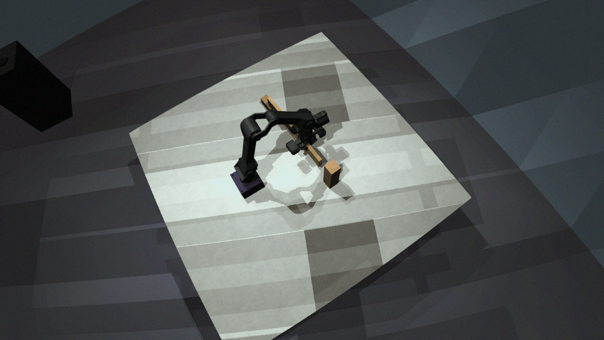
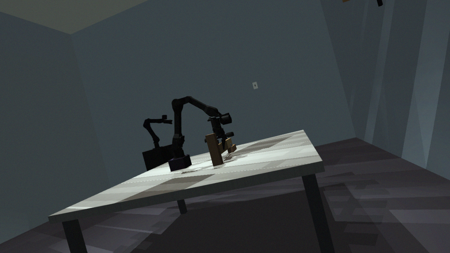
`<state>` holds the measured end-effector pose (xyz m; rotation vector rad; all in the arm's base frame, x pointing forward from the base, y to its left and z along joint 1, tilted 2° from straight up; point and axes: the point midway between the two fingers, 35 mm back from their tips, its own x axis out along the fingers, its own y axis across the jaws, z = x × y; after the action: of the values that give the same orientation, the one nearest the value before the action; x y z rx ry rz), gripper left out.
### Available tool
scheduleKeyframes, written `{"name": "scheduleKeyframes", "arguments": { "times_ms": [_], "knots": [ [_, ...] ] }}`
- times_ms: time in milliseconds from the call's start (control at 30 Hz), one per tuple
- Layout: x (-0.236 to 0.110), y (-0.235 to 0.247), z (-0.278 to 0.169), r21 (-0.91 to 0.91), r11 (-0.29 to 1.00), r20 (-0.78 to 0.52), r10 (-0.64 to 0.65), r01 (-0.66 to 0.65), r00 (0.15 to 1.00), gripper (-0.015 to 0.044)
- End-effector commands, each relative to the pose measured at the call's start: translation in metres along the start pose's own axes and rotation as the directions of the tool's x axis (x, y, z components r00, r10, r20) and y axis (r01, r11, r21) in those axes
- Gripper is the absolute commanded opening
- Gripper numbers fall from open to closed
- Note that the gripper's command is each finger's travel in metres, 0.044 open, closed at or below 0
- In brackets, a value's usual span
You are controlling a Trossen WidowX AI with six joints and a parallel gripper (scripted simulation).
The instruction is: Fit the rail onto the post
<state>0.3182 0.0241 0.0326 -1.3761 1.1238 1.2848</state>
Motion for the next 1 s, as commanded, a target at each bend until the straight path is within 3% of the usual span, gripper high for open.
{"name": "scheduleKeyframes", "arguments": {
  "times_ms": [0, 967],
  "knots": [
    [-0.0024, -0.0023, -0.0002, -0.004, 1.0, 0.009, -0.012, 0.012, 1.0, 0.0],
    [0.0014, -0.0033, -0.0087, -0.004, 1.0, 0.008, -0.012, 0.012, 1.0, 0.0]
  ]
}}
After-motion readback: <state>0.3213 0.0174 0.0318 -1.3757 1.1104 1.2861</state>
